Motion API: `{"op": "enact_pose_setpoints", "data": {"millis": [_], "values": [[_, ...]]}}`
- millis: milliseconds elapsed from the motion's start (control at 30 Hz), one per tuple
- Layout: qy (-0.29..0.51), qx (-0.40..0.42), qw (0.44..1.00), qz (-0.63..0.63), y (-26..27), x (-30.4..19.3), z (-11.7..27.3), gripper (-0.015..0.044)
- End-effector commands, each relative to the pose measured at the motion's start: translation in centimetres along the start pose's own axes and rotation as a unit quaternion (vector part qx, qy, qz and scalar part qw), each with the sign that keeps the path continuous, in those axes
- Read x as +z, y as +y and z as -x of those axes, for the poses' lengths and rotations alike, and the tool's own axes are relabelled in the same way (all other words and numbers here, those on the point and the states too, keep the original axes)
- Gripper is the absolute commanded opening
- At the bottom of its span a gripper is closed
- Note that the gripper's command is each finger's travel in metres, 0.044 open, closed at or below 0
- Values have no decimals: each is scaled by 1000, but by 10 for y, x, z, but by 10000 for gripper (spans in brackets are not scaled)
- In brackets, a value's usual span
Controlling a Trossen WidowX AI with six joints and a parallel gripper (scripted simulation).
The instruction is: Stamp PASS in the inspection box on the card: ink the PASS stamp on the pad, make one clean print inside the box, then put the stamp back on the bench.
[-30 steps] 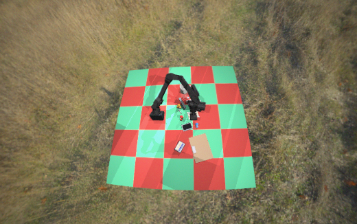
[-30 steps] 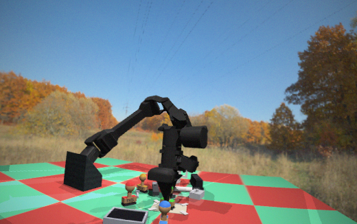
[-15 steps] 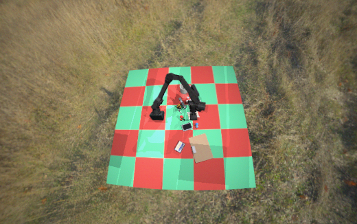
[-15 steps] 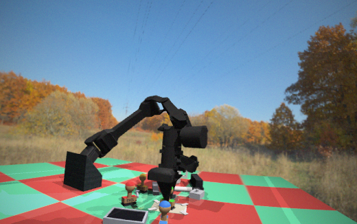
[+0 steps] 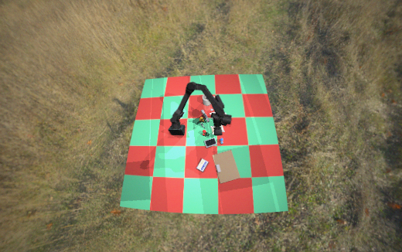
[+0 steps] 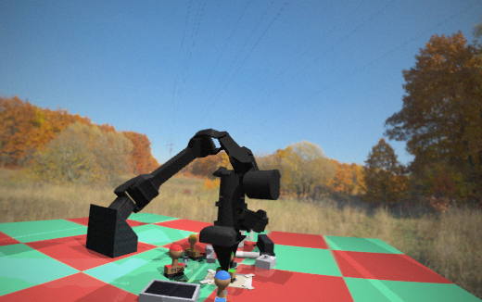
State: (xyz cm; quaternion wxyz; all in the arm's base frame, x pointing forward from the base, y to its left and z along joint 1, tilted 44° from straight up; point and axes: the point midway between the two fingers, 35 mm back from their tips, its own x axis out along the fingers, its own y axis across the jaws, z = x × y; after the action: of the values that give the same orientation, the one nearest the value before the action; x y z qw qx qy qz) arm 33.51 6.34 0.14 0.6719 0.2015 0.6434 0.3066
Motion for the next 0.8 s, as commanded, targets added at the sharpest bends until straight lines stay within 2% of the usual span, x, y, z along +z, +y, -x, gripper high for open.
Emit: {"op": "enact_pose_setpoints", "data": {"millis": [0, 767], "values": [[1, 3, 1000, 2, 2, 0, -3, 0], [1, 3, 1000, 2, 2, 0, 3, 0]]}}
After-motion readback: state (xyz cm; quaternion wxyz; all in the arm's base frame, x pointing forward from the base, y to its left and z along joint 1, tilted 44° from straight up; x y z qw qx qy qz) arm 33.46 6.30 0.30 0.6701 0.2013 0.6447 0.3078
